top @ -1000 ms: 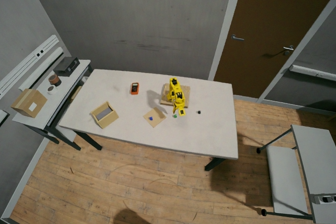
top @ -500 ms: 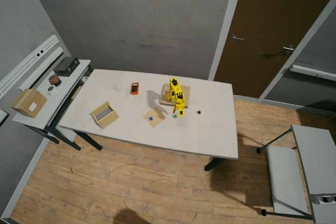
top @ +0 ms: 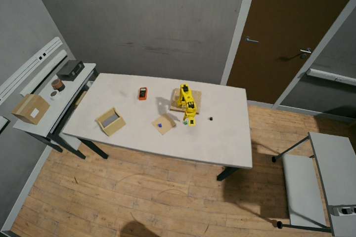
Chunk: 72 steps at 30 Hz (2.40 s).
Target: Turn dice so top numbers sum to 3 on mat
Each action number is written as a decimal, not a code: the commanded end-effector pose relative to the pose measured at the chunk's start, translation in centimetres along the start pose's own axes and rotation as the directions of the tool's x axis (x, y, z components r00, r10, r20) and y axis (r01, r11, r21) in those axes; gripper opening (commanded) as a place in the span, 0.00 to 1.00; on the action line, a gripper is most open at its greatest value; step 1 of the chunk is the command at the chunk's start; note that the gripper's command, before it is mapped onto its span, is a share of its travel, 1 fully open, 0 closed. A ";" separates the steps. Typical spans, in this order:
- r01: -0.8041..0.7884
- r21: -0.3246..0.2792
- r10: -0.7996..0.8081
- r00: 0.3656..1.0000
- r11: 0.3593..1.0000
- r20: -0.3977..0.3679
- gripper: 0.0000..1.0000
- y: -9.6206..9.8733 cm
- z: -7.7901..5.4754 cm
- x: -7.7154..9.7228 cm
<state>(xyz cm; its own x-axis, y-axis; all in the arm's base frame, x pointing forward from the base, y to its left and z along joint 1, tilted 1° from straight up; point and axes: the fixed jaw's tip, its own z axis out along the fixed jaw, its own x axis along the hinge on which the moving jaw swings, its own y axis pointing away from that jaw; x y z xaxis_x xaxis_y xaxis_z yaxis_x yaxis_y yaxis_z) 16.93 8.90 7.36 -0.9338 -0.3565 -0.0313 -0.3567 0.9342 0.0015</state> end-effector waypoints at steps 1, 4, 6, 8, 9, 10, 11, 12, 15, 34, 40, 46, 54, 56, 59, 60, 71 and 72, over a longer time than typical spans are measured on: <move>-0.003 0.009 0.004 0.994 1.000 -0.111 0.28 0.1 1.6 0.6; -0.002 0.011 0.004 0.990 1.000 -0.142 0.28 0.1 2.1 0.8; -0.002 0.017 0.005 0.979 1.000 -0.203 0.28 0.0 3.0 1.3; 0.000 0.022 0.006 0.966 1.000 -0.258 0.28 0.0 3.9 1.8; 0.000 0.024 0.007 0.959 1.000 -0.283 0.28 0.0 4.2 2.0; 0.001 0.026 0.007 0.952 1.000 -0.305 0.28 -0.1 4.5 2.2; 0.001 0.028 0.008 0.946 1.000 -0.325 0.28 -0.1 4.8 2.4; 0.002 0.029 0.008 0.940 1.000 -0.341 0.28 -0.1 5.1 2.6; 0.003 0.032 0.009 0.928 0.999 -0.373 0.28 -0.1 5.5 3.0; 0.005 0.034 0.009 0.915 0.999 -0.403 0.28 -0.1 5.8 3.1; 0.005 0.034 0.009 0.915 0.999 -0.403 0.28 -0.1 5.8 3.1; 0.005 0.034 0.009 0.915 0.999 -0.403 0.28 -0.1 6.0 3.1; 0.005 0.035 0.009 0.915 0.999 -0.403 0.28 -0.1 6.5 3.1; 0.005 0.035 0.009 0.915 0.999 -0.403 0.28 -0.1 6.6 3.1; 0.005 0.035 0.009 0.915 0.999 -0.403 0.28 -0.1 6.9 3.1; 0.005 0.035 0.009 0.915 0.999 -0.403 0.28 -0.1 7.0 3.1; 0.005 0.035 0.009 0.915 0.999 -0.403 0.28 -0.1 8.2 3.1; 0.005 0.035 0.009 0.915 0.999 -0.403 0.28 -0.1 8.2 3.1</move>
<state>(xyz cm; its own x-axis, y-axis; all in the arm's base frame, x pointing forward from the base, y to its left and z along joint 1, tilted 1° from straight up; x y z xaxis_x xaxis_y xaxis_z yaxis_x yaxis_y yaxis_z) 14.64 7.82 -0.49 -0.8750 -0.3286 0.3556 -0.3618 0.9318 -0.0294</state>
